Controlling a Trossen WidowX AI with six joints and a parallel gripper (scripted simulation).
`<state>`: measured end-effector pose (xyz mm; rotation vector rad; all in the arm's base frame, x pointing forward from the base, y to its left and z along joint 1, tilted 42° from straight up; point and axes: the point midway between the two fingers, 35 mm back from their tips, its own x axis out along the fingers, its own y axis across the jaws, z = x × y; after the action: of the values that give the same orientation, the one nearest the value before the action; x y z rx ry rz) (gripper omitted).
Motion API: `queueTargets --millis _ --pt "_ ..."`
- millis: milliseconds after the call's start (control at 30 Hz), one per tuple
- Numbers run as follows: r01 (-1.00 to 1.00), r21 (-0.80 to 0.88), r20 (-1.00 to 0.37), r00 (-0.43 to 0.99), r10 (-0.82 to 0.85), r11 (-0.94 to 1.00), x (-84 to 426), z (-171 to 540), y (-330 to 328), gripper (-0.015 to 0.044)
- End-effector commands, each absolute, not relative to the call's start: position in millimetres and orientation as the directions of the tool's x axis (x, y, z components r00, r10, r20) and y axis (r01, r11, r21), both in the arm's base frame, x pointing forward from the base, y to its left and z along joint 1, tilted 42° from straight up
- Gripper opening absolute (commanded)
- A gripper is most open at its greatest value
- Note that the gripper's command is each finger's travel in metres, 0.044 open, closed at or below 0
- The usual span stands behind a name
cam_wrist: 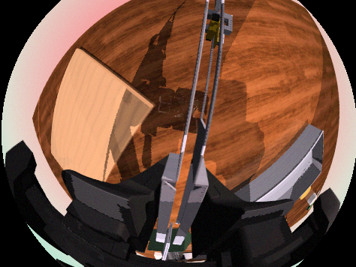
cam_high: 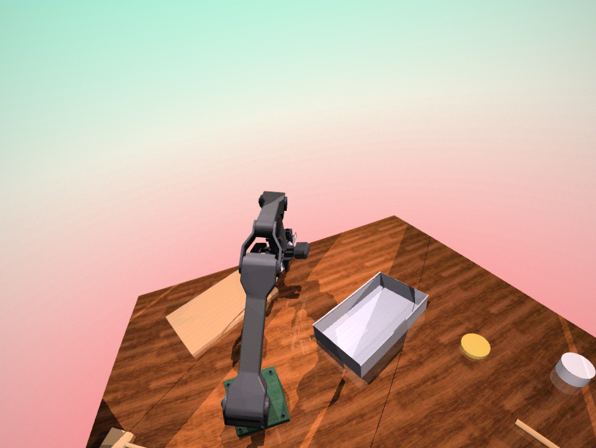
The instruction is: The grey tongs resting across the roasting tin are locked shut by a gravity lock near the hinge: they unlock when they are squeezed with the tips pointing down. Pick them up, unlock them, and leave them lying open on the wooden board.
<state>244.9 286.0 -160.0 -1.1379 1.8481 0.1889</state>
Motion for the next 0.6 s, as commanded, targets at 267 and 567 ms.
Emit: queueTargets --millis 267,567 --pt "-0.621 -0.407 -0.78 -0.144 -0.608 0.669 156 -172 334 -0.015" --pt "-0.494 -0.474 -0.777 -0.153 -0.61 0.728 87 -180 354 -0.015"
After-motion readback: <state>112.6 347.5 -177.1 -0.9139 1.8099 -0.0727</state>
